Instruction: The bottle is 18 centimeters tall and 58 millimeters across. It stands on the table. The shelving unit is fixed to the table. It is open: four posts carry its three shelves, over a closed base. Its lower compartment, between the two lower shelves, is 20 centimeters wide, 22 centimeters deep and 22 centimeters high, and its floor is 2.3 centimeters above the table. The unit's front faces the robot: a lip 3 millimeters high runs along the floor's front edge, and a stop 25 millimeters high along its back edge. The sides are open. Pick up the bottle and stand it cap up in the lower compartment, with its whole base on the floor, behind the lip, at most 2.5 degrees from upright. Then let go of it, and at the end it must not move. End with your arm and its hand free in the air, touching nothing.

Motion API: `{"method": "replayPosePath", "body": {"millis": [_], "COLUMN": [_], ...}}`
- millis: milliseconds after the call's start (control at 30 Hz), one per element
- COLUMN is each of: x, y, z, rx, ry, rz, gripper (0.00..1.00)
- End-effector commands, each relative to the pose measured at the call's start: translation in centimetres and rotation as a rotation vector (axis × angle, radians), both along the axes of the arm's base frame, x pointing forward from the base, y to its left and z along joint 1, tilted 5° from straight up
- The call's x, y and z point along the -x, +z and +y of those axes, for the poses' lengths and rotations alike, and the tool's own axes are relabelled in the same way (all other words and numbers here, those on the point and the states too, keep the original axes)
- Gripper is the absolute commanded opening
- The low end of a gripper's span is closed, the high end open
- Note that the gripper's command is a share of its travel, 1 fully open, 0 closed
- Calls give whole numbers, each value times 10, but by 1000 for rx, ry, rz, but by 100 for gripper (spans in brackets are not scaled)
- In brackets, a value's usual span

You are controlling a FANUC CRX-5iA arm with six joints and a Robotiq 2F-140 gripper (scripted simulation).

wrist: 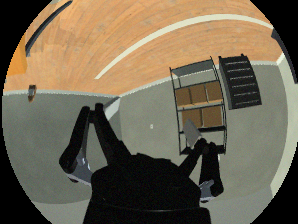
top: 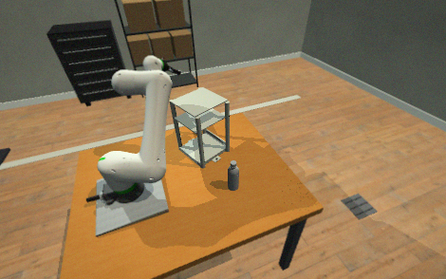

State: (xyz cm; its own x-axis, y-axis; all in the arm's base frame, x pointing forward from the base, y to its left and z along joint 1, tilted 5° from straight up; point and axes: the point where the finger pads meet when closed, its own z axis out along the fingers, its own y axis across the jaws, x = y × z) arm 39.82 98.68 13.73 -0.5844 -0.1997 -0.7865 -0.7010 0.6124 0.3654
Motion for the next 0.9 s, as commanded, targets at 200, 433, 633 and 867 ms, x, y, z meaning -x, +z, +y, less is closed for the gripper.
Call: {"method": "replayPosePath", "body": {"millis": [200, 433, 633, 867], "x": [-10, -13, -21, -24], "y": [22, 30, 45, 53], "z": [5, 6, 8, 8], "rx": [-135, -182, -284, -338], "ry": [-139, -188, -291, -345], "rz": [172, 238, 379, 456], "gripper": [100, 100, 100, 100]}}
